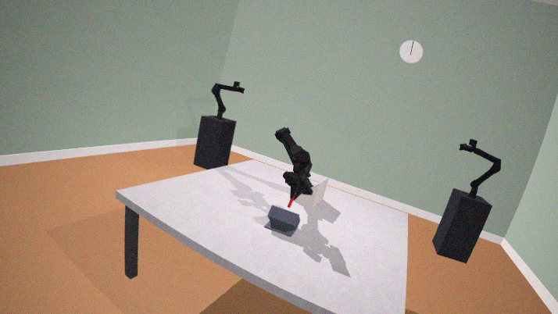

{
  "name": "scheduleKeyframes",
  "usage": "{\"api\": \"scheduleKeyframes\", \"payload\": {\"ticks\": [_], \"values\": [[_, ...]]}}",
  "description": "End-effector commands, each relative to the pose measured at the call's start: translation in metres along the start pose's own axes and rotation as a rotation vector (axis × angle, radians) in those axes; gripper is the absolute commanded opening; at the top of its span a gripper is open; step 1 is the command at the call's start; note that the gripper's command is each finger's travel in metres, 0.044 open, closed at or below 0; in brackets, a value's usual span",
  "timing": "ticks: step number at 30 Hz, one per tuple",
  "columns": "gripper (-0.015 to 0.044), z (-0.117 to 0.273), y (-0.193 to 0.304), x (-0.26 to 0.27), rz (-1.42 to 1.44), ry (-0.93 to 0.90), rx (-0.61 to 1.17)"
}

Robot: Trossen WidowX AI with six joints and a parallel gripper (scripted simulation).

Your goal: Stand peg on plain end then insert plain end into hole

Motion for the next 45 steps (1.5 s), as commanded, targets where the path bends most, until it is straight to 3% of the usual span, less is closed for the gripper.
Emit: {"api": "scheduleKeyframes", "payload": {"ticks": [1, 16, 45], "values": [[0.0, -0.002, 0.001, 0.0, 0.003, 0.0, 0.007], [0.0, -0.024, 0.001, 0.0, 0.001, -0.002, 0.006], [0.0, -0.026, 0.001, 0.0, -0.004, -0.003, 0.0]]}}
Point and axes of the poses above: the point midway between the two fingers, 35 mm back from their tips, its own z axis back along the fingers, its own x axis across the jaws, y = z × x, the point moved 6 cm from there along z, back along the fingers, and after that the axes turned 7 degrees about z, right-handed, at the moved point
